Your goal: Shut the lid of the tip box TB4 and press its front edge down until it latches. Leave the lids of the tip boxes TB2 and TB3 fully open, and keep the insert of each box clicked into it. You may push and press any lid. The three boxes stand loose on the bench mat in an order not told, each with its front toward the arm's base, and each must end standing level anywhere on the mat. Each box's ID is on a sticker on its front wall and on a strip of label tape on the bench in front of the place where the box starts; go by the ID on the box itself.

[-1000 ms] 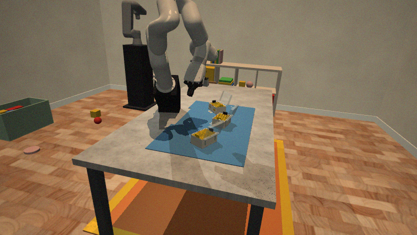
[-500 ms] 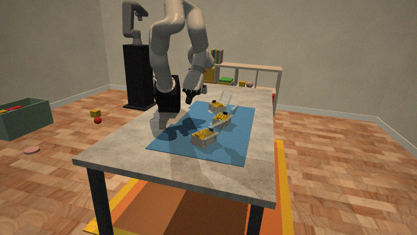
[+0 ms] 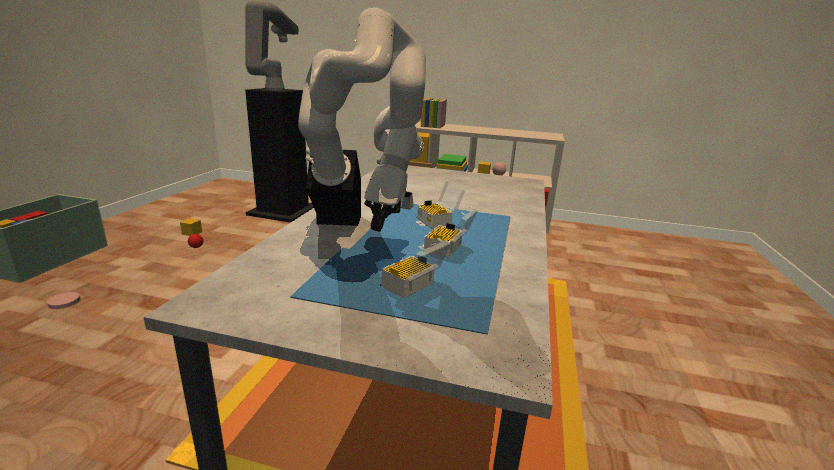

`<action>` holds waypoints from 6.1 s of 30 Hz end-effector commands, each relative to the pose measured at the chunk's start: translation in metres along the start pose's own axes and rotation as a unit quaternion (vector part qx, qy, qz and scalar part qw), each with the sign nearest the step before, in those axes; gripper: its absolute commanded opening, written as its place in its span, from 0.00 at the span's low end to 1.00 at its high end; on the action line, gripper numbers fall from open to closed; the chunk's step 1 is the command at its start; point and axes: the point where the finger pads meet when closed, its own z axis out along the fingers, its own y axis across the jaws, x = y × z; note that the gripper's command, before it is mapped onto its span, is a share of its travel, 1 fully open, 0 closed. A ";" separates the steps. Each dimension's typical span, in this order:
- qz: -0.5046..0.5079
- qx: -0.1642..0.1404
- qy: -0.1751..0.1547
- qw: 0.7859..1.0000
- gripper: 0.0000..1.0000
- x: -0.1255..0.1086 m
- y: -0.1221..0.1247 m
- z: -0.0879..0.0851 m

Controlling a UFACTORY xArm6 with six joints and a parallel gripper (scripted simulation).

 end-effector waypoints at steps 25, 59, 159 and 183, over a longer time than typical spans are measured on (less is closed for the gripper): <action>0.001 -0.002 -0.002 1.000 0.00 0.046 0.002 0.082; 0.001 -0.002 -0.002 1.000 0.00 0.046 0.002 0.082; 0.469 0.123 0.096 0.869 0.00 -0.044 0.154 -0.025; 0.713 0.188 0.147 0.659 0.00 -0.059 0.233 -0.024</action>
